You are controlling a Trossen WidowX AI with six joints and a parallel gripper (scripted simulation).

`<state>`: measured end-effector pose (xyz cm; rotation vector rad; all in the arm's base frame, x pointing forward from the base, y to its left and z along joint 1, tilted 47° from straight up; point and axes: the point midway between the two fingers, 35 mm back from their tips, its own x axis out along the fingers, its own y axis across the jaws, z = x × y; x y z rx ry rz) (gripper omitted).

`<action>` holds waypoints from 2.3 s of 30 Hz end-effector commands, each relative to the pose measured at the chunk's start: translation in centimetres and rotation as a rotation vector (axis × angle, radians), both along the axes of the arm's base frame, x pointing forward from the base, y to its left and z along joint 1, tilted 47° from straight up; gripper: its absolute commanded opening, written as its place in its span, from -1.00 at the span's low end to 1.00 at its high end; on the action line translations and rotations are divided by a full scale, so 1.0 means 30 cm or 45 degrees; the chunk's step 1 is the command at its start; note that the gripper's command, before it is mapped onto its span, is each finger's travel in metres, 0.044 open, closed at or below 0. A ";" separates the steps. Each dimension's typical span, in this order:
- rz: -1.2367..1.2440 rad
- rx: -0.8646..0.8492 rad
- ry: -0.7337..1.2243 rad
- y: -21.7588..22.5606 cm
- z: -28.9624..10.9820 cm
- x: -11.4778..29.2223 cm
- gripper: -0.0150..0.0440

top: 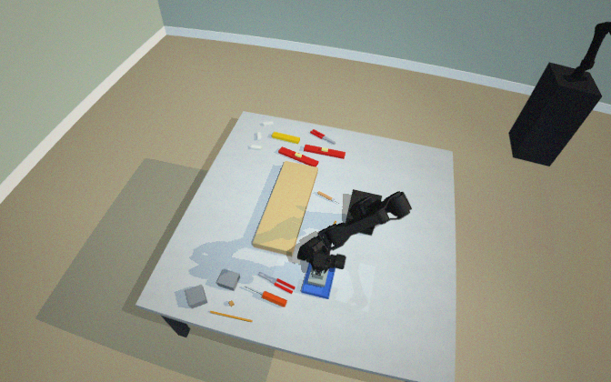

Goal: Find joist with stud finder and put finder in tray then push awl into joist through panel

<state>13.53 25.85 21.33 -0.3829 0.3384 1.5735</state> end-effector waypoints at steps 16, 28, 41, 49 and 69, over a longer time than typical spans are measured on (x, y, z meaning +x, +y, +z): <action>0.000 0.001 -0.005 0.077 -0.065 -0.010 -0.49; 0.000 0.001 -0.005 0.112 -0.097 -0.013 -0.49; 0.006 -0.004 -0.001 0.122 -0.111 -0.016 0.04; 0.007 -0.009 -0.002 0.106 -0.096 -0.010 0.75; -0.336 -0.226 0.329 -0.161 -0.153 0.289 1.00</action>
